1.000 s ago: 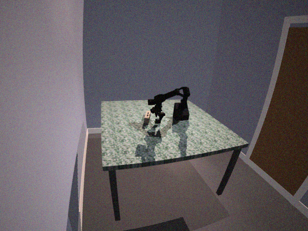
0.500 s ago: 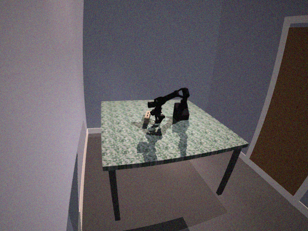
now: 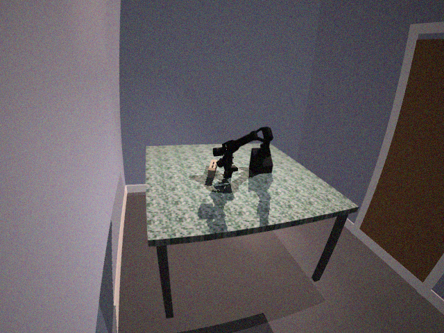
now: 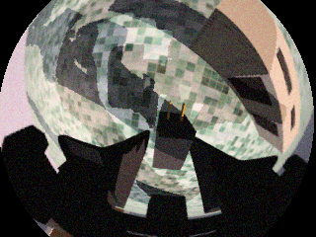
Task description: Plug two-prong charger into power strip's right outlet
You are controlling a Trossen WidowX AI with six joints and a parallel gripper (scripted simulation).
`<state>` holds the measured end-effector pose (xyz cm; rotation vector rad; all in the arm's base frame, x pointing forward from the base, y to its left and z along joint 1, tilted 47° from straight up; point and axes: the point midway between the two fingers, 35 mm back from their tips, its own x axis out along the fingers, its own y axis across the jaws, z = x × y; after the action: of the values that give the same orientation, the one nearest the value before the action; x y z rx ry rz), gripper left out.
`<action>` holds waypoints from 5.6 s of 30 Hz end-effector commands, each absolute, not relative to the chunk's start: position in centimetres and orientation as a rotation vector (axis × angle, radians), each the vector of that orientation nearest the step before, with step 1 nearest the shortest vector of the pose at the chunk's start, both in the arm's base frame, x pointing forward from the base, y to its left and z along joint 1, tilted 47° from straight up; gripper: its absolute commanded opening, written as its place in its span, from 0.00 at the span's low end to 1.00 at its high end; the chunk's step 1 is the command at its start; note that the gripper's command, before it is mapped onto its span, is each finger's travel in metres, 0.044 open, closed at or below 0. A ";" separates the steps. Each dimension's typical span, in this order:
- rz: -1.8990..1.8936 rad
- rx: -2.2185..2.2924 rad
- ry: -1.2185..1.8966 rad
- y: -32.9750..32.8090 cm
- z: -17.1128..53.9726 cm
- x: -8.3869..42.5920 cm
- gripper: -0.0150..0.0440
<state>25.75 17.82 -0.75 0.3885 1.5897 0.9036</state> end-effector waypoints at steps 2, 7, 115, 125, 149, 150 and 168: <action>0.905 0.388 1.589 17.8 -0.7 25.7 0.45; 0.905 0.388 1.589 17.8 -0.7 25.7 0.40; 0.537 0.747 1.799 10.4 -7.8 27.5 0.25; 0.537 0.747 1.799 10.3 -7.8 27.8 0.25; 0.538 0.747 1.799 10.3 -8.0 28.3 0.25; 0.538 0.747 1.799 10.3 -8.0 28.3 0.25; 0.538 0.747 1.798 10.3 -8.1 28.8 0.25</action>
<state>28.68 10.36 -8.07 0.7498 1.7966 0.5416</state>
